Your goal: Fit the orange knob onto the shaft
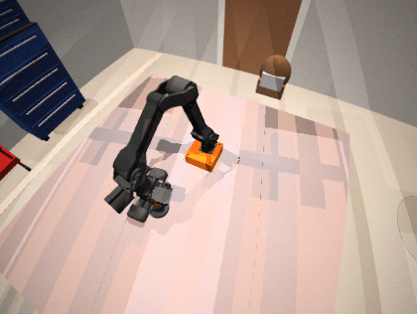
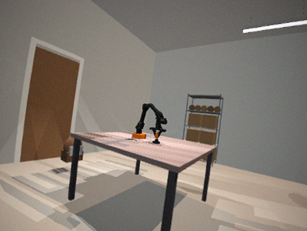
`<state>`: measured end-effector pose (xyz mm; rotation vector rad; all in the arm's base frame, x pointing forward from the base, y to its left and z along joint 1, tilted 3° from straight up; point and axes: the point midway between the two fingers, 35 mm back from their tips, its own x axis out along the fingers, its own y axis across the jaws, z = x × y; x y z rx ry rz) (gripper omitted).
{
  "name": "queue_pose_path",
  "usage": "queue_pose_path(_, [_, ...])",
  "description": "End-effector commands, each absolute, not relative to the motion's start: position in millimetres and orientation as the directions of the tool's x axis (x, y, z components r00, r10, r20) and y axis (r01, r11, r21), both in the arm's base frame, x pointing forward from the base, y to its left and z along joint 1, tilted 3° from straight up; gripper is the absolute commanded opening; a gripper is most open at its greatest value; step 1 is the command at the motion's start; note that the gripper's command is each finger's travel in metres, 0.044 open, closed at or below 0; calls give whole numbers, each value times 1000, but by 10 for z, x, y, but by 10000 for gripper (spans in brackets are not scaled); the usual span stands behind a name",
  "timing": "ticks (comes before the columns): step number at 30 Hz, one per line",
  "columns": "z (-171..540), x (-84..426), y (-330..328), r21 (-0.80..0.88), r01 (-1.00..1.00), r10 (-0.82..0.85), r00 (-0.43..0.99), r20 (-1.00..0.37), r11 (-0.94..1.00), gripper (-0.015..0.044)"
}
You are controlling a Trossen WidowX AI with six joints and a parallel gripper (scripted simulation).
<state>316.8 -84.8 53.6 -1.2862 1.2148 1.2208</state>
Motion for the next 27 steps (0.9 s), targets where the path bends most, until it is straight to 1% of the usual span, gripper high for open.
queue_pose_path(1, [572,3168,-852,-7,-998,-51,10,-999,-59,0])
queue_pose_path(3, [574,3168,-852,-6,-996,-51,10,-999,-84,0])
queue_pose_path(7, [578,3175,-854,2,-974,-51,10,-999,-225,0])
queue_pose_path(9, [570,3187,-857,4,-964,-51,10,-999,-265,0])
queue_pose_path(27, [527,3244,-869,3,-964,-51,11,-999,-265,0])
